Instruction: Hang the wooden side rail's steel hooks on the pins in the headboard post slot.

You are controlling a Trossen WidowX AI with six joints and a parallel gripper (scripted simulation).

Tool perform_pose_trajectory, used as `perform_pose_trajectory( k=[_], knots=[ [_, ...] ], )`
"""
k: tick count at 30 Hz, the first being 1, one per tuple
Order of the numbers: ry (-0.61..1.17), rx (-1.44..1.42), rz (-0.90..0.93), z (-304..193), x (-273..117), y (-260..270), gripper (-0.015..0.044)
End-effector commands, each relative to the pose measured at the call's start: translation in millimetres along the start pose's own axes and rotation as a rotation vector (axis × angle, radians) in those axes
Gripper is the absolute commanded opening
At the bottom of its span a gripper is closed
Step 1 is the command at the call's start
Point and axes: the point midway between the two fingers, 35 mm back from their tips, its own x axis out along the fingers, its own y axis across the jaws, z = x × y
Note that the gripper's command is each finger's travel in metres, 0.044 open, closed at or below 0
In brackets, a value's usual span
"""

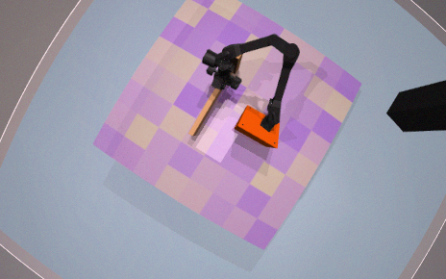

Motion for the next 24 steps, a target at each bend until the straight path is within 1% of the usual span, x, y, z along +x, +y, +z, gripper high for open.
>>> perform_pose_trajectory(
  k=[1, 24],
  knots=[
    [0.008, 0.005, -0.011, -1.7, -1.8, -1.5, 0.0],
    [0.008, 0.005, -0.011, -1.8, 2.0, -1.6, 0.0]
  ],
)
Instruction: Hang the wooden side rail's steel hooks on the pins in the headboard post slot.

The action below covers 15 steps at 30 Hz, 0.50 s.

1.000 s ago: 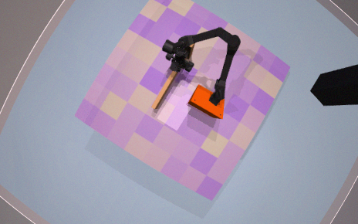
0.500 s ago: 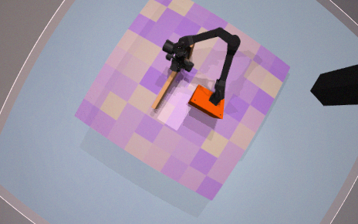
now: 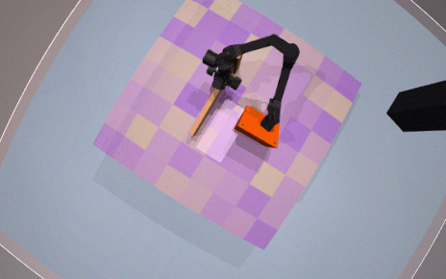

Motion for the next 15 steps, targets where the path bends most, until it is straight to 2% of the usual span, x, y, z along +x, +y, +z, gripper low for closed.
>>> perform_pose_trajectory(
  k=[1, 15],
  knots=[
    [0.01, 0.005, -0.01, -1.4, -1.2, -1.6, 0.0],
    [0.01, 0.005, -0.01, -1.4, 1.0, -1.6, 0.0]
  ],
)
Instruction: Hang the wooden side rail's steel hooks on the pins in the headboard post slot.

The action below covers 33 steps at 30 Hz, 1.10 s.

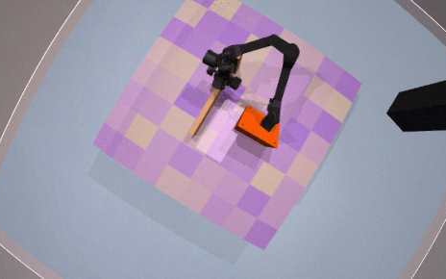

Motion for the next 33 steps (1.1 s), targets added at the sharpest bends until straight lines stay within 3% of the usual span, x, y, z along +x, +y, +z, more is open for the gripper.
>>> perform_pose_trajectory(
  k=[1, 4, 16, 21, 33],
  knots=[
    [0.01, 0.006, -0.007, -1.6, -0.3, -1.4, 0.0],
    [0.01, 0.006, -0.007, -1.6, 0.2, -1.4, 0.0],
    [0.0, -0.001, 0.0, 0.2, 0.2, 0.0, 0.0315],
    [0.004, 0.003, -0.004, 0.9, -22.7, -0.4, 0.044],
    [0.008, 0.006, -0.007, 2.6, -39.7, 0.2, 0.044]
  ],
)
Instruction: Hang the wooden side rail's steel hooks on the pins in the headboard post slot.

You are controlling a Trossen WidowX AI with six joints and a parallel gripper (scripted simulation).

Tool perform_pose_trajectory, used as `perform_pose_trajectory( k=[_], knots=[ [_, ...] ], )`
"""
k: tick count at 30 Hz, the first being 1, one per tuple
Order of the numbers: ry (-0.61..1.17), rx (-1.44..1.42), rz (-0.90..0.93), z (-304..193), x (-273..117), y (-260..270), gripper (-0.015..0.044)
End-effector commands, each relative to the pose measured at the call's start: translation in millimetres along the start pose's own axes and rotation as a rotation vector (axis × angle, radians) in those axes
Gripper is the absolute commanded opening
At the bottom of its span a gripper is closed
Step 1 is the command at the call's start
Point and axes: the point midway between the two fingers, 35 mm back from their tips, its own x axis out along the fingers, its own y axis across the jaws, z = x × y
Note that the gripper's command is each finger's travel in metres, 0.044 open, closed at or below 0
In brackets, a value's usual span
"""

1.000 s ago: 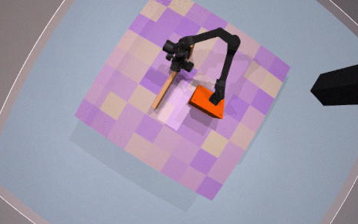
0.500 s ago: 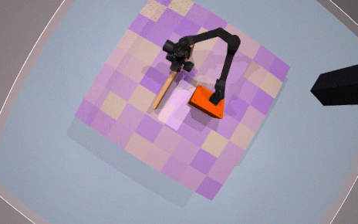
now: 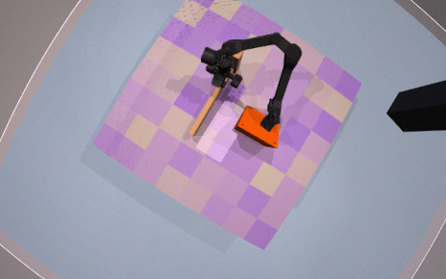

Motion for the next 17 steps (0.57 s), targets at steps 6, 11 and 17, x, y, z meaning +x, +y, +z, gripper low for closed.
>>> perform_pose_trajectory(
  k=[6, 11, 17],
  knots=[
    [0.003, 0.008, -0.006, 28.1, -2.5, -1.6, 0.044],
    [0.003, 0.008, -0.006, 28.1, -2.5, -1.6, 0.044],
    [0.005, 0.004, -0.009, 25.0, -3.7, -1.8, 0.044]
  ],
)
